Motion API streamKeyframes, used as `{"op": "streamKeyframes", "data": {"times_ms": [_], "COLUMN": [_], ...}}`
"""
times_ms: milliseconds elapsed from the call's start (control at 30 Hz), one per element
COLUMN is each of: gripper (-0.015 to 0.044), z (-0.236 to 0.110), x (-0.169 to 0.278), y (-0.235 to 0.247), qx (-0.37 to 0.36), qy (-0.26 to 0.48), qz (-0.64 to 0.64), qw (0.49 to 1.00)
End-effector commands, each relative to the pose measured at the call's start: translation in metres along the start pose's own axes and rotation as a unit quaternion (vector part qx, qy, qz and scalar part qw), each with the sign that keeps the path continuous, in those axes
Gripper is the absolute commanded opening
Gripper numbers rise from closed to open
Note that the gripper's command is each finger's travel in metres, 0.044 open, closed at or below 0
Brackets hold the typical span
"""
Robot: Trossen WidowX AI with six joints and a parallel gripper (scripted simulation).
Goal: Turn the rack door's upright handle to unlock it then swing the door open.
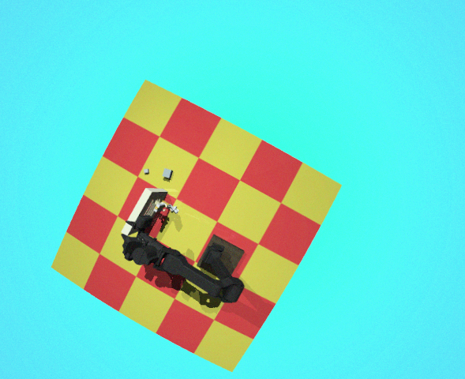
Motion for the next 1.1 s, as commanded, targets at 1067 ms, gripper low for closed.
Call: {"op": "streamKeyframes", "data": {"times_ms": [1067], "gripper": [0.0282], "z": [0.028], "x": [0.028], "y": [-0.062], "qx": [-0.035], "qy": [0.329], "qz": [0.02], "qw": [0.944]}}
Point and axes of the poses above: the point midway between the two fingers, 35 mm back from their tips, its own z axis out along the fingers, its own y axis across the jaws, x = y × z, the point moved 4 cm from there along -z, back along the fingers, and after that the axes turned 9 degrees about -z, right-handed, at the moved point
